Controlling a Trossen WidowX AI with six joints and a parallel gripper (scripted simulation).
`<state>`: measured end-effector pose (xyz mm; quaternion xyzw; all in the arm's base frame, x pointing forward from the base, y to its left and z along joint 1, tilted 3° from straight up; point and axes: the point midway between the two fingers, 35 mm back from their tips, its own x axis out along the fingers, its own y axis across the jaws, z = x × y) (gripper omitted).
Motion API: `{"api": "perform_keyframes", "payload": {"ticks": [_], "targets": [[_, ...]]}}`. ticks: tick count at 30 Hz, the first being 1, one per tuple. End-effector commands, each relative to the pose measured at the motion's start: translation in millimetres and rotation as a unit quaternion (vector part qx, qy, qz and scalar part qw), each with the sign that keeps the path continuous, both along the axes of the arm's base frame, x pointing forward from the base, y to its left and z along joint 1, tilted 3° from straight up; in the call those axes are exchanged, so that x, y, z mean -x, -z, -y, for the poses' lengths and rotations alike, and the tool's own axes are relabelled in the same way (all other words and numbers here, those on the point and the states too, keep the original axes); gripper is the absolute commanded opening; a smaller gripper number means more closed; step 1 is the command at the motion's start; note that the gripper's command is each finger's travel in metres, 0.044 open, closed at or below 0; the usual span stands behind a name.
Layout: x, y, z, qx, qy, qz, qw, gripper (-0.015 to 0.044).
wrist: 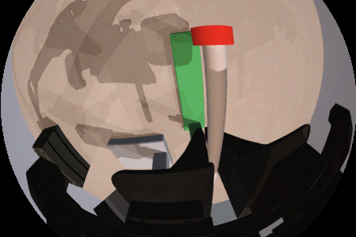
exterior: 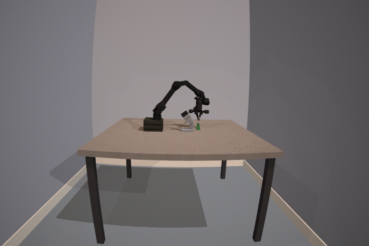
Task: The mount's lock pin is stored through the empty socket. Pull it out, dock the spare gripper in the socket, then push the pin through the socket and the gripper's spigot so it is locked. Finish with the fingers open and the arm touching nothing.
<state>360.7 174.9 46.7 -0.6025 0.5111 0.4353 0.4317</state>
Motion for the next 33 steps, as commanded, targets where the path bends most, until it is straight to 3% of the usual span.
{"api": "perform_keyframes", "payload": {"ticks": [1, 27, 33], "targets": [[2.0, -0.7, -0.2, 0.0, 0.0, 0.0, 1.0, 0.0], [81.5, -16.4, 3.8, -0.003, -0.007, -0.004, 1.0, 0.0], [82.5, -6.8, 3.6, -0.003, -0.007, -0.006, 1.0, 0.0]]}}
